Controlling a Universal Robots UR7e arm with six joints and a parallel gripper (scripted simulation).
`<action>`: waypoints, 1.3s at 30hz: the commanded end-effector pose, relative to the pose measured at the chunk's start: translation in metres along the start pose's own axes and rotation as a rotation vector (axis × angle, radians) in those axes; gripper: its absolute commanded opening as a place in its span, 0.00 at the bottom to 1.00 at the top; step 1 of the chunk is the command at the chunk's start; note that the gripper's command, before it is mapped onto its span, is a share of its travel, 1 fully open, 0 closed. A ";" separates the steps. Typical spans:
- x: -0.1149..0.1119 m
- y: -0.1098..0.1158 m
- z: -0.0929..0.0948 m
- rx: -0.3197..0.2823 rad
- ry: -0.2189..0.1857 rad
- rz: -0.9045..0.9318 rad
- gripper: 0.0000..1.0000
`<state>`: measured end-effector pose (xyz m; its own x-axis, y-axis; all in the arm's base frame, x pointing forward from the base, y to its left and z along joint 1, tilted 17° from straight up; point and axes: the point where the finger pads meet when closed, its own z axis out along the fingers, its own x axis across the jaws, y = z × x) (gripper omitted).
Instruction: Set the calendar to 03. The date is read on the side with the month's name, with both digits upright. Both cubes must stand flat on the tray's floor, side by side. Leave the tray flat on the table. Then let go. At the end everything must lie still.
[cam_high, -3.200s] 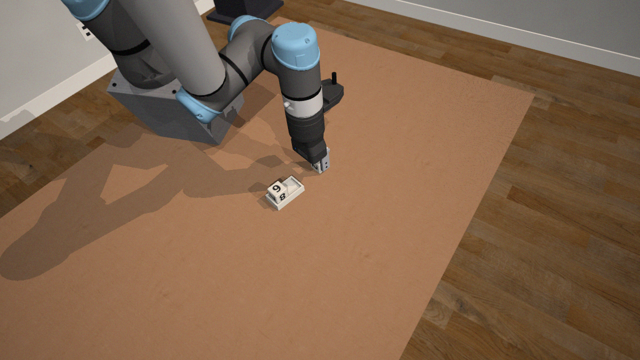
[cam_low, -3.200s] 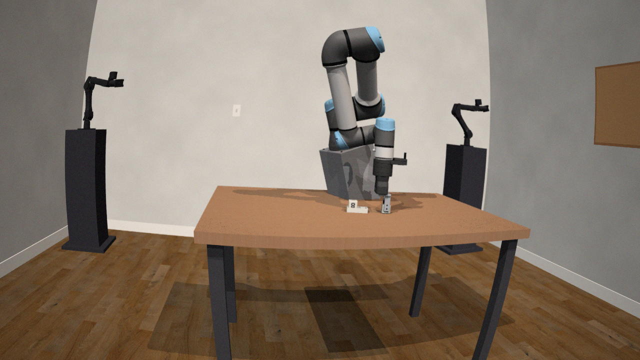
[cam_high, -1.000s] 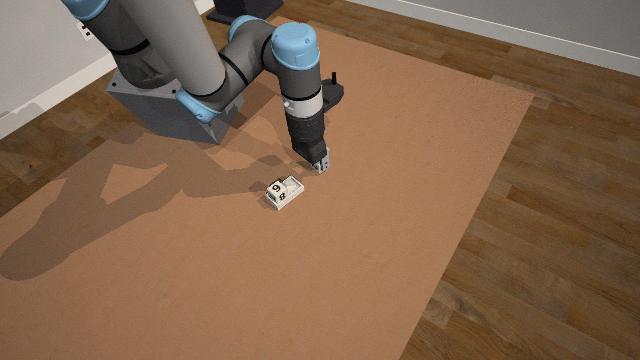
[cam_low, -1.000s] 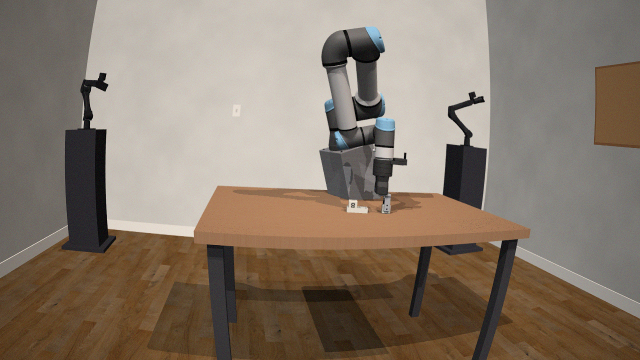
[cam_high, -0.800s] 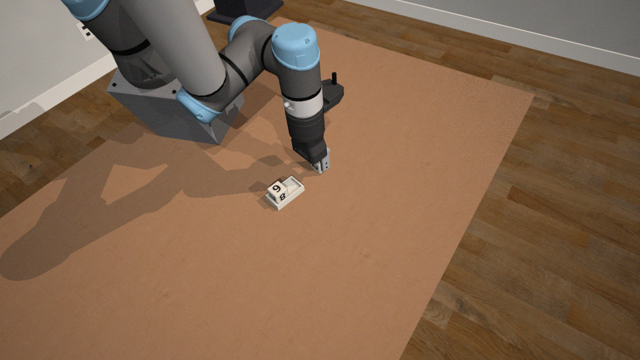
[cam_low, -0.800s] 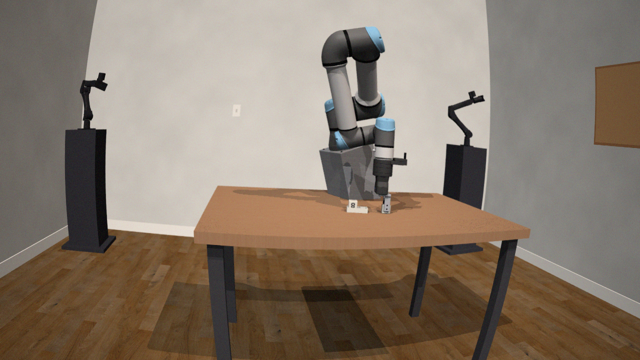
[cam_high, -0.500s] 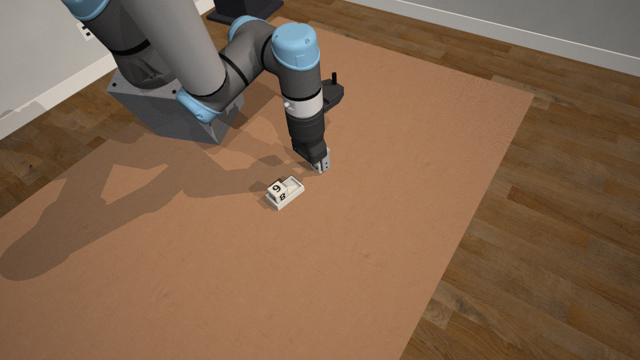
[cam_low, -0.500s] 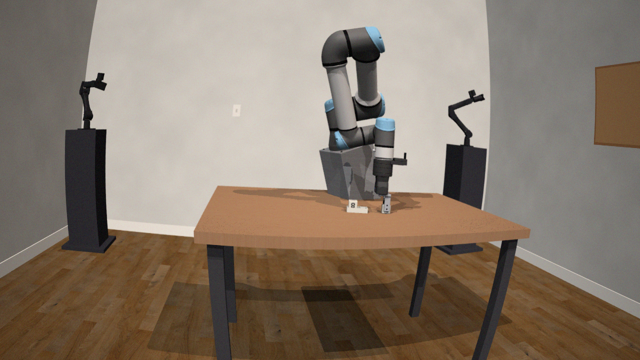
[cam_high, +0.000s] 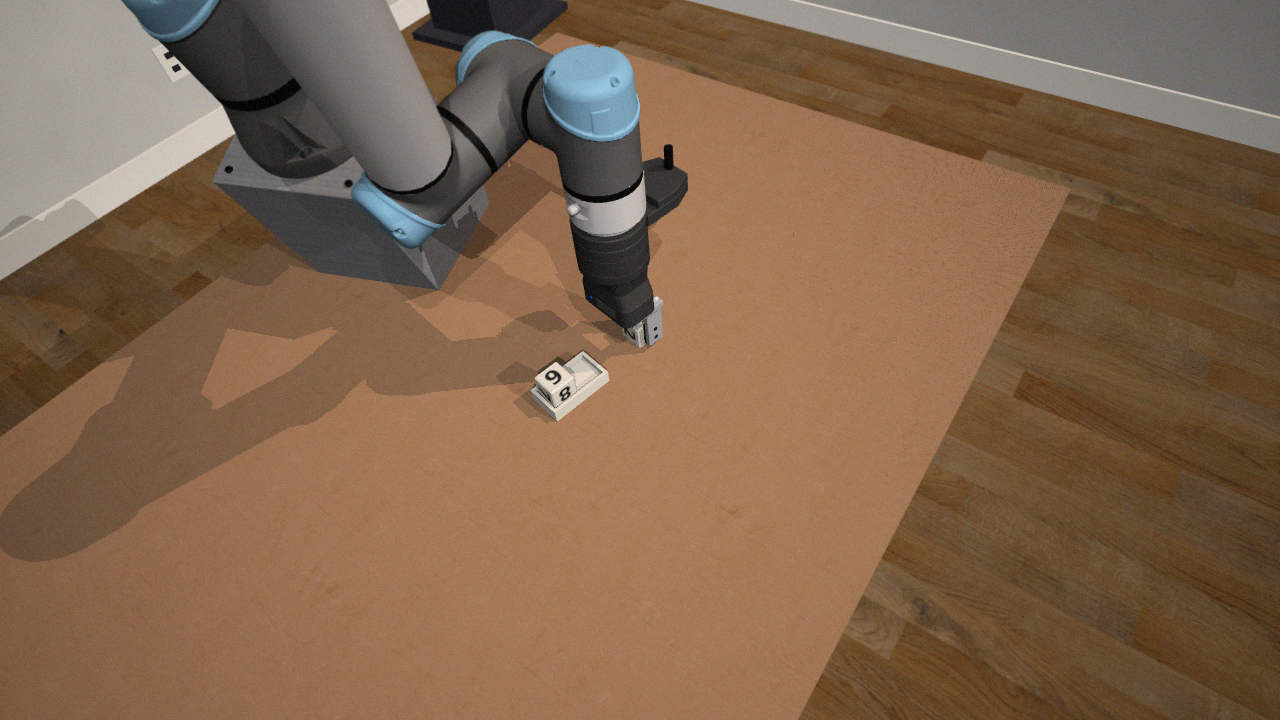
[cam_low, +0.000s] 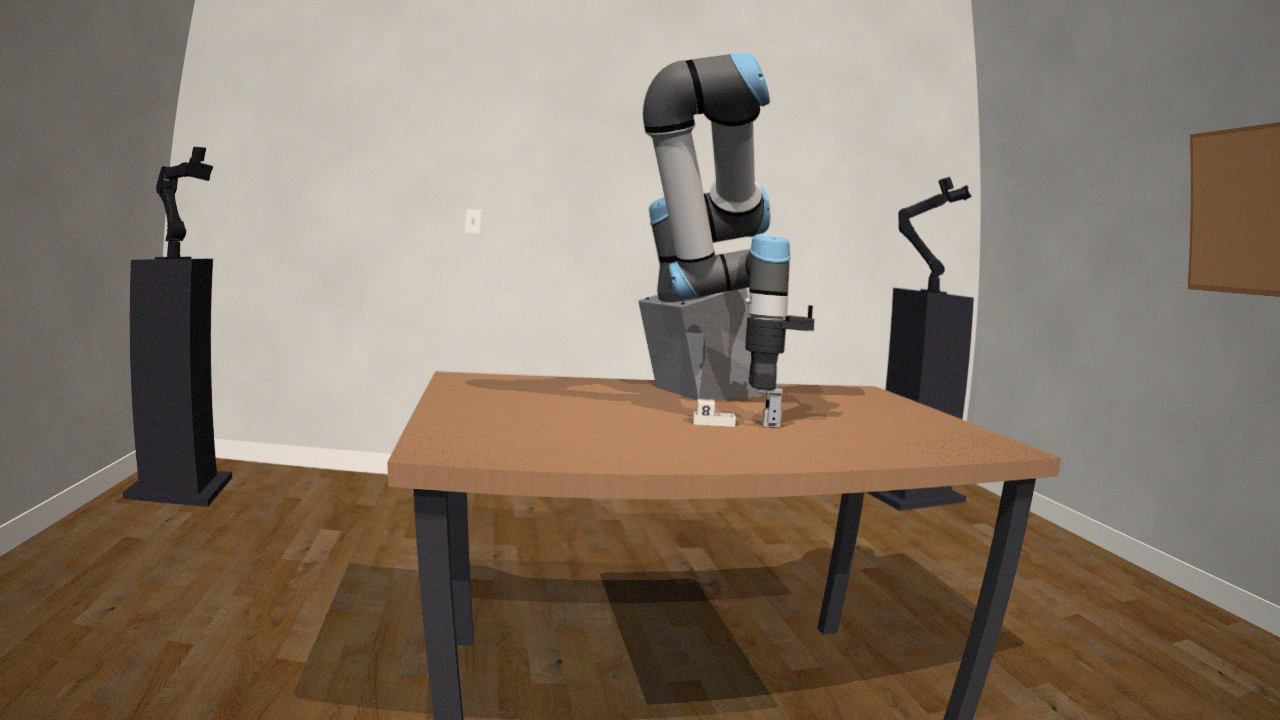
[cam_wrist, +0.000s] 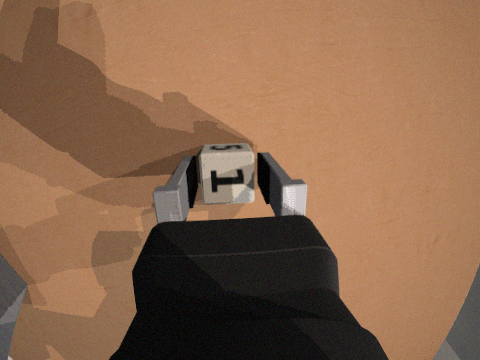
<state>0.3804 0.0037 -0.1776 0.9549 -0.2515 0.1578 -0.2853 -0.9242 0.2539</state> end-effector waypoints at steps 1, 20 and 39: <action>0.002 0.000 0.000 0.001 0.003 0.001 0.90; 0.000 -0.001 -0.006 0.001 0.001 -0.001 0.90; -0.001 0.000 -0.052 0.000 0.001 -0.001 0.90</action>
<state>0.3801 0.0148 -0.1391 0.9541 -0.2492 0.1662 -0.2854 -0.9247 0.2521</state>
